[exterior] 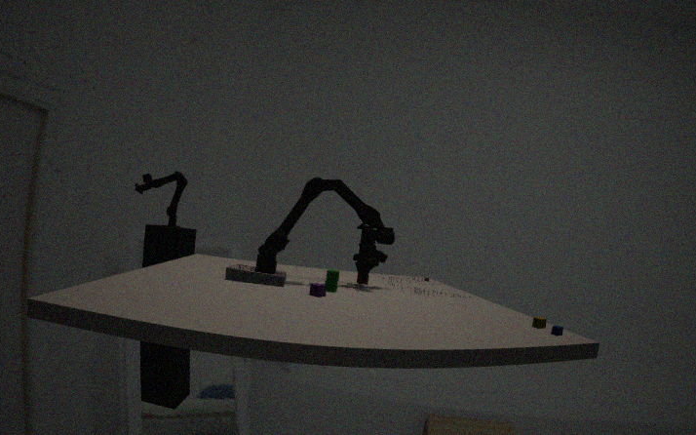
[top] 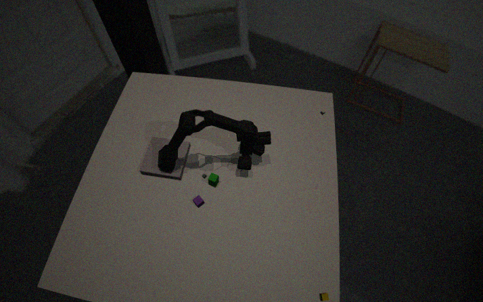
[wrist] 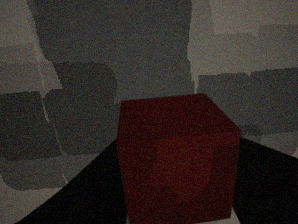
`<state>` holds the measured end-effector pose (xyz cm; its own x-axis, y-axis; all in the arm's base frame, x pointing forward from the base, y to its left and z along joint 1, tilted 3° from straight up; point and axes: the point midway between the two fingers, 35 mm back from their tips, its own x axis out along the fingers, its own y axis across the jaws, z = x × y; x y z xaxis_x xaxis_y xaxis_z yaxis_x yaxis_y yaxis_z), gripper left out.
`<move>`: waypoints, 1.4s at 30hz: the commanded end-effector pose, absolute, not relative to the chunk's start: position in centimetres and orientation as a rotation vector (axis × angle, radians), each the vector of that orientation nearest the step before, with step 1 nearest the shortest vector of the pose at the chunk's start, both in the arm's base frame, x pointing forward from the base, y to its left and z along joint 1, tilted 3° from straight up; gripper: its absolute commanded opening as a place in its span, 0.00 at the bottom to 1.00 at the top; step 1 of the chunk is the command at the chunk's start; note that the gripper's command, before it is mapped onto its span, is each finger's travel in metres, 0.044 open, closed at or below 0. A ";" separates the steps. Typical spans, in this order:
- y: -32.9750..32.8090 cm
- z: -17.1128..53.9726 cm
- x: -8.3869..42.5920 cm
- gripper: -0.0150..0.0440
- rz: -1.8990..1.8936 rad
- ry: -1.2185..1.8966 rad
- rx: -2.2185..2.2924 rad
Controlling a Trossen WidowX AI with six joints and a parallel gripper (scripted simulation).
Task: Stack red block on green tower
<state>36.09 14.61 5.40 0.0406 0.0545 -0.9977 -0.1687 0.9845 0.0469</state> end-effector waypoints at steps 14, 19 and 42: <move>14.2 14.0 35.9 0.25 0.170 1.494 -0.087; 14.1 15.4 35.8 0.25 0.170 1.494 -0.087; 6.3 15.5 32.2 0.25 0.164 1.499 -0.093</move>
